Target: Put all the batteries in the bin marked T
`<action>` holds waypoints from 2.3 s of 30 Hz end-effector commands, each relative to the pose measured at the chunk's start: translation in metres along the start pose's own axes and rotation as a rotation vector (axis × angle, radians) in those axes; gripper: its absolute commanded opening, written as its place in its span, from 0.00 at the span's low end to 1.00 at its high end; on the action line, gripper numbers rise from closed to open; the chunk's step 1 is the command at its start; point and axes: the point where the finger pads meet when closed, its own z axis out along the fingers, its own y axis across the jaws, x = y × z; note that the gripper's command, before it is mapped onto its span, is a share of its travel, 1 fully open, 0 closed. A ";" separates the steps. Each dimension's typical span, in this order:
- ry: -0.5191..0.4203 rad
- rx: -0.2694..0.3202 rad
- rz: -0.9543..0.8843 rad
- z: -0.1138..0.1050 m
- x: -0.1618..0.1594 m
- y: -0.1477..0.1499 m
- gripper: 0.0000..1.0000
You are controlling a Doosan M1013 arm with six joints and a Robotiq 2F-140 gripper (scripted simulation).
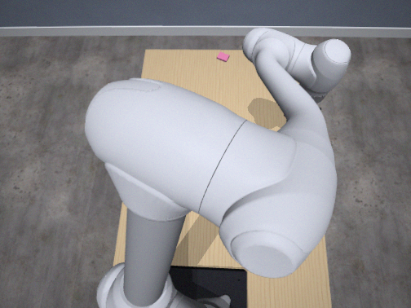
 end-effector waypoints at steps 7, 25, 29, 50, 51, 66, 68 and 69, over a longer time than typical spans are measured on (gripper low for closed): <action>-0.002 0.000 0.000 -0.001 0.000 0.001 0.26; -0.002 0.000 0.000 0.027 0.001 0.001 0.26; -0.002 0.000 0.000 0.043 0.000 0.002 0.26; -0.002 0.000 0.000 0.073 0.000 0.002 0.26; -0.002 0.000 0.000 0.073 0.000 0.002 0.26; -0.002 0.000 0.000 0.073 0.001 0.002 0.15; -0.002 0.000 0.000 0.073 0.000 0.002 0.15; -0.002 0.000 0.000 0.073 0.001 0.002 0.15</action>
